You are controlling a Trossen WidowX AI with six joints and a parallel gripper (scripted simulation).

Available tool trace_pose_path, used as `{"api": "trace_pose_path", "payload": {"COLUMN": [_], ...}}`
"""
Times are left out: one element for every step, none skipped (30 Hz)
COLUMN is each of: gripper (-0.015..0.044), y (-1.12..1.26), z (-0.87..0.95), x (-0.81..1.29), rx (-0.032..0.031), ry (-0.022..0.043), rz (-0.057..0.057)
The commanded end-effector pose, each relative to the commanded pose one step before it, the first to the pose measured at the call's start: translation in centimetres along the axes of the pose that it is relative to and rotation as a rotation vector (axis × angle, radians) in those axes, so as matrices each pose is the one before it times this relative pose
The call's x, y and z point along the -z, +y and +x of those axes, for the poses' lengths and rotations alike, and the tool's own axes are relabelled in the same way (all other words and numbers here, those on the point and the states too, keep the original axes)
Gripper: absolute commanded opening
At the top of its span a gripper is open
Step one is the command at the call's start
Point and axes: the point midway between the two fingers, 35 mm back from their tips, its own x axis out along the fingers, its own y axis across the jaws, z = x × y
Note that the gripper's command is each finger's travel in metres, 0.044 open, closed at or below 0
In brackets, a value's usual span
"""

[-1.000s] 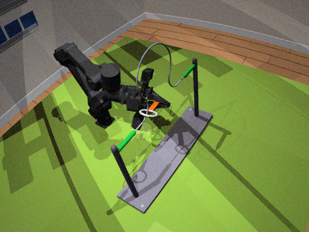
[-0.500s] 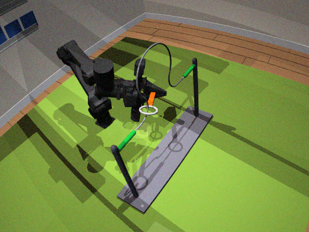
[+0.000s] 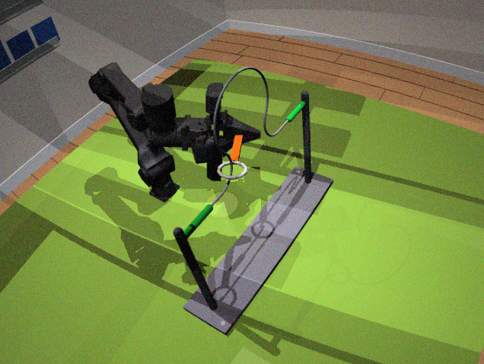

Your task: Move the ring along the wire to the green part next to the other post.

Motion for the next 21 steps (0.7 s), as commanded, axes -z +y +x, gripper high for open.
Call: {"api": "trace_pose_path", "payload": {"gripper": [-0.0150, -0.0150, -0.0150, -0.0150, -0.0150, -0.0150, -0.0150, -0.0150, -0.0150, -0.0150, -0.0150, -0.0150, -0.0150, -0.0150, -0.0150, -0.0150, -0.0150, -0.0150, -0.0150, -0.0150, -0.0150], "y": [1.022, 0.147, 0.152, 0.142, 0.152, 0.155, 0.150, 0.147, 0.152, 0.156, 0.152, 0.148, 0.151, 0.151, 0.147, 0.161, 0.156, 0.155, 0.160, 0.160, 0.154], "z": [-0.159, -0.006, -0.007, -0.006, -0.006, -0.006, -0.006, -0.006, -0.008, -0.009, -0.009, -0.008, -0.008, -0.008, -0.008, -0.009, -0.008, -0.008, -0.009, -0.009, -0.010], "x": [0.036, 0.000, 0.000, 0.000, 0.000, 0.001, 0.001, 0.001, -0.001, -0.002, -0.002, -0.001, -0.001, -0.001, 0.000, 0.000, 0.000, 0.001, 0.001, 0.000, -0.002], "rx": [-0.02836, -0.00460, -0.00480, -0.00438, -0.00478, -0.00483, -0.00464, -0.00452, -0.00465, -0.00479, -0.00460, -0.00445, -0.00455, -0.00452, -0.00436, -0.00488, -0.00462, -0.00459, -0.00478, -0.00470, -0.00443], "ry": [0.00072, 0.00027, 0.00030, 0.00028, 0.00033, 0.00034, 0.00034, 0.00034, 0.00037, 0.00039, 0.00039, 0.00039, 0.00041, 0.00042, 0.00043, 0.00049, 0.00048, 0.00049, 0.00053, 0.00054, 0.00053], "rz": [0.0186, 0.0082, 0.0086, 0.0080, 0.0086, 0.0087, 0.0085, 0.0083, 0.0085, 0.0088, 0.0085, 0.0083, 0.0085, 0.0085, 0.0083, 0.0090, 0.0087, 0.0087, 0.0090, 0.0089, 0.0086]}}
